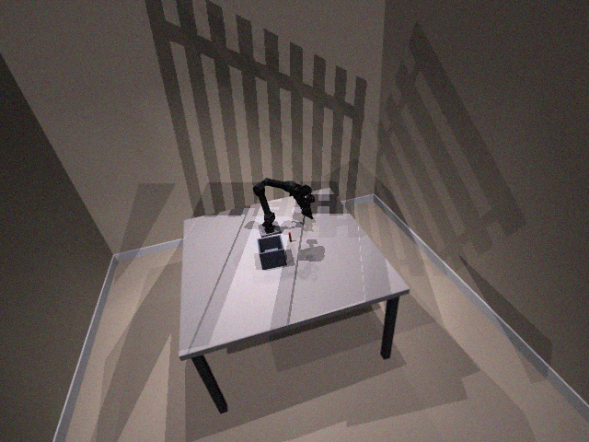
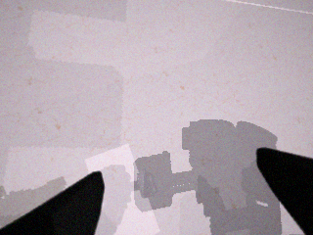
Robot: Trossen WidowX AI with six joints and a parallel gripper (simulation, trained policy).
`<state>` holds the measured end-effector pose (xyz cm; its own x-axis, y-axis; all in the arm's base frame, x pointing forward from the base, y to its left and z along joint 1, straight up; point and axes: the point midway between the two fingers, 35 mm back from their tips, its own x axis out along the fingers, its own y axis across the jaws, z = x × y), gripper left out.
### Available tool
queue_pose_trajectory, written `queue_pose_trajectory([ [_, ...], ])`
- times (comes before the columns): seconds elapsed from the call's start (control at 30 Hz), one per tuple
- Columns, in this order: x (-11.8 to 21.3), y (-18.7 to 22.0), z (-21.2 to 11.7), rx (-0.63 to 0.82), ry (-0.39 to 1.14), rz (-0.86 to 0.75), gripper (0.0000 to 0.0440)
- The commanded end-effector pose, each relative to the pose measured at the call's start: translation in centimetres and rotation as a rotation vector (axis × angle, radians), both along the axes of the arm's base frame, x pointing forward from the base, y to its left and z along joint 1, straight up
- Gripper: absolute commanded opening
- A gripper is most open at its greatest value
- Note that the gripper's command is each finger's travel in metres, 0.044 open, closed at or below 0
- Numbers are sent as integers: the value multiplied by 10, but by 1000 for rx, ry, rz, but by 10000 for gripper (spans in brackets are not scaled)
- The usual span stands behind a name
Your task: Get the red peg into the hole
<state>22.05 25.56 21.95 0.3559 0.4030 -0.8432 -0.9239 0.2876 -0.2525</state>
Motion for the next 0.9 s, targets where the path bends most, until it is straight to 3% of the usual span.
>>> queue_pose_trajectory([
  [0.0, 1, -3, -1, 6, 15, -31, 416],
  [0.17, 6, -16, -6, 35, 91, -185, 440],
  [0.87, 13, -68, -30, 156, 391, -846, 440],
])
